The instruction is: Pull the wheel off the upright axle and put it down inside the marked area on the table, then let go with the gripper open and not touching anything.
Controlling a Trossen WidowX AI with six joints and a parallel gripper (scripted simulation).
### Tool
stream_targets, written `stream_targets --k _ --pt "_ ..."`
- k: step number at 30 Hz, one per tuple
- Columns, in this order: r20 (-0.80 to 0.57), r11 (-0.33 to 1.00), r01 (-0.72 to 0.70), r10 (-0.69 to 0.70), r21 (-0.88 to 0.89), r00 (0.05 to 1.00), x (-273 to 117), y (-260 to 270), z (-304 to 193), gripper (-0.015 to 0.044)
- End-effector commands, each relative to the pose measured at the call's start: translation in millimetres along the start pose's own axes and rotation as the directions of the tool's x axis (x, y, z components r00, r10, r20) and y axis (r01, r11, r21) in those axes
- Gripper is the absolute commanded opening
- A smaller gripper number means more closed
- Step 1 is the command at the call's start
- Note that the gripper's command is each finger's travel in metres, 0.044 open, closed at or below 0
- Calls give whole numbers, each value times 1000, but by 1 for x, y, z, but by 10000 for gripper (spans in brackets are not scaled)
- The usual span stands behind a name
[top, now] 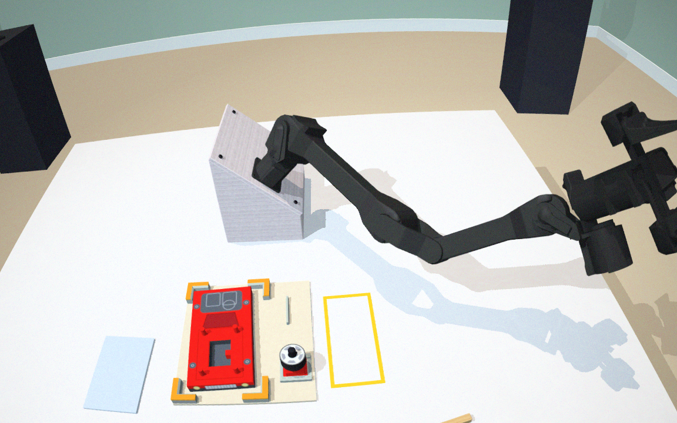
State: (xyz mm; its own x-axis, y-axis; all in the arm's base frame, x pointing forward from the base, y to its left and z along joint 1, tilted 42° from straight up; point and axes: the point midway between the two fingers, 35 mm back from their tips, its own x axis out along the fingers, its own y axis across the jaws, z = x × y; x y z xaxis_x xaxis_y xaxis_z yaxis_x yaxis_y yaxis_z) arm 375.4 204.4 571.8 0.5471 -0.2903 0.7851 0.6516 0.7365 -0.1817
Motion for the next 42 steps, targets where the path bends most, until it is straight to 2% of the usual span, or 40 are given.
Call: stream_targets --k 1,4,13,23,35,42 --pt "0 1000 3 -3 3 1000 0 -2 1 374" --pt "-1 998 38 -38 48 999 6 -27 13 300" --pt "3 959 139 -144 247 990 6 -111 67 300" --pt "-46 833 238 -248 500 968 -3 -221 108 300" --pt "-145 591 337 -348 733 926 -13 -345 100 300" --pt "-285 414 422 -353 807 891 -13 -408 60 300"
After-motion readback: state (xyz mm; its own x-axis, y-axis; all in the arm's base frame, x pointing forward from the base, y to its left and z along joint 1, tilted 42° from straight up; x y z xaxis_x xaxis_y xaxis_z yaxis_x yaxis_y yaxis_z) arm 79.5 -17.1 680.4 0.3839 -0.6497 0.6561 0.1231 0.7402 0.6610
